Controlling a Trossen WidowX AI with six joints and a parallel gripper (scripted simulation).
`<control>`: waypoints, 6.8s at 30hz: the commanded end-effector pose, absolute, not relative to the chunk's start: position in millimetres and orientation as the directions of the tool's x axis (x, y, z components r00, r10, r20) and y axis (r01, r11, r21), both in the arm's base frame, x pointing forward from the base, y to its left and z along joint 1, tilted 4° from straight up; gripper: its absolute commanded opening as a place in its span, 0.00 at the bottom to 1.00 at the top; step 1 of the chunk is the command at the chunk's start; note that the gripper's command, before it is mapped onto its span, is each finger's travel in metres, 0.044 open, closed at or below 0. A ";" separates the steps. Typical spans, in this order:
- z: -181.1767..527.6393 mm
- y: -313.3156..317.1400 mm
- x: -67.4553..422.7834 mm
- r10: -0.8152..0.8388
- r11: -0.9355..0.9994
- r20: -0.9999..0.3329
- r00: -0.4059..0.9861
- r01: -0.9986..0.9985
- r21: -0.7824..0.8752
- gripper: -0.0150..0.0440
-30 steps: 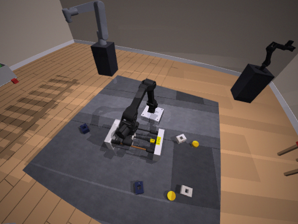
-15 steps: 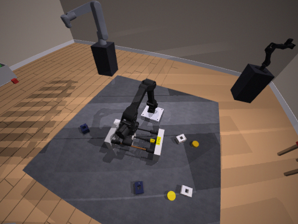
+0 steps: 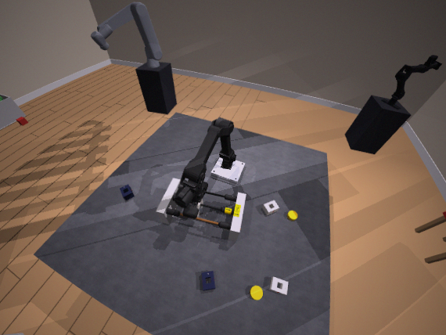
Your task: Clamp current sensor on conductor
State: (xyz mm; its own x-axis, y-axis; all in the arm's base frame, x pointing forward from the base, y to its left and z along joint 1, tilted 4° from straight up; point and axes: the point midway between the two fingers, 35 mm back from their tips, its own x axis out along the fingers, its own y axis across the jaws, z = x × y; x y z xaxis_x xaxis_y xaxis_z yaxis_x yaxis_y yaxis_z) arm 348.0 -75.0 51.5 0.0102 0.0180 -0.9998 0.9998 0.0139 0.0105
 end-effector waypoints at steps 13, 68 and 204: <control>37.7 -74.1 350.7 0.026 0.013 -1.000 -0.003 1.000 -0.003 1.00; 37.7 -74.1 350.8 0.026 0.013 -1.000 -0.003 1.000 -0.003 1.00; 78.3 -75.7 349.5 0.025 0.014 -0.999 -0.034 0.999 -0.033 0.25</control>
